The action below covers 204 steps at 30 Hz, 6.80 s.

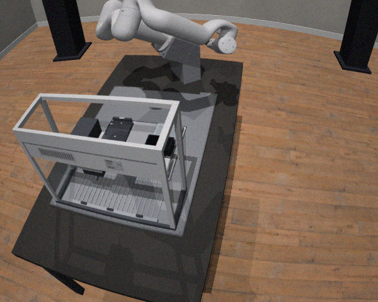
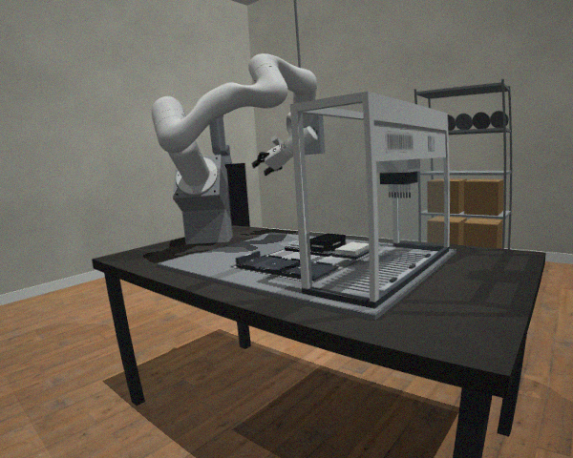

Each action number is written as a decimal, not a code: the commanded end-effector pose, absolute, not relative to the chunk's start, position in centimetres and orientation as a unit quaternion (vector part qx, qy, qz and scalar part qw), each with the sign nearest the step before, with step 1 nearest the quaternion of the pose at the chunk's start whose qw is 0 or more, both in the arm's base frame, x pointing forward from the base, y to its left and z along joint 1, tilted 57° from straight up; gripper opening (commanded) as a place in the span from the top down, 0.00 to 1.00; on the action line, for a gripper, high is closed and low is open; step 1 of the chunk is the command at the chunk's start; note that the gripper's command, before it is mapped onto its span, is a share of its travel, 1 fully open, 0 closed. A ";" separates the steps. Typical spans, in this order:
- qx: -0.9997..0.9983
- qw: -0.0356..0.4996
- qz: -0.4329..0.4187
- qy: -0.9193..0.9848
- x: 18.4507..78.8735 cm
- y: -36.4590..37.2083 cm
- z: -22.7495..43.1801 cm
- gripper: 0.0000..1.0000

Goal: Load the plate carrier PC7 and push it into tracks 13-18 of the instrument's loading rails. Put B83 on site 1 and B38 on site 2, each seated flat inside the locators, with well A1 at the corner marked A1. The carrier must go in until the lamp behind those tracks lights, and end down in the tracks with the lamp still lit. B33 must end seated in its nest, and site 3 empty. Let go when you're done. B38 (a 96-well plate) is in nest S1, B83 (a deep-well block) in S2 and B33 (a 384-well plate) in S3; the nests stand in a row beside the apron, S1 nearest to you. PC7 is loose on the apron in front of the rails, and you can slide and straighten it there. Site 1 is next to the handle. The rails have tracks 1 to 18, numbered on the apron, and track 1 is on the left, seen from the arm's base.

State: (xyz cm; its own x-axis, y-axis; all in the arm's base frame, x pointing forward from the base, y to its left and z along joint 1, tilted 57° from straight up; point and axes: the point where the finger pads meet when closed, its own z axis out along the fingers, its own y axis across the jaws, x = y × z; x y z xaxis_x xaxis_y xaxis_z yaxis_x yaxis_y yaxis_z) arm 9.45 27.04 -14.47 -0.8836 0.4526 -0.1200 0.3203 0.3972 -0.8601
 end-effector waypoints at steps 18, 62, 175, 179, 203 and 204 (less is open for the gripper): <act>-0.238 0.051 0.497 -0.833 9.9 27.0 -14.2 0.00; -0.341 -0.183 0.444 -0.808 24.3 23.3 -7.1 0.00; -0.560 -0.474 0.008 -0.680 50.0 18.0 6.7 0.00; -0.560 -0.474 0.008 -0.680 50.5 17.7 6.4 0.00; -0.560 -0.474 0.008 -0.680 52.7 15.8 4.4 0.00; -0.560 -0.474 0.008 -0.680 52.7 15.8 4.4 0.00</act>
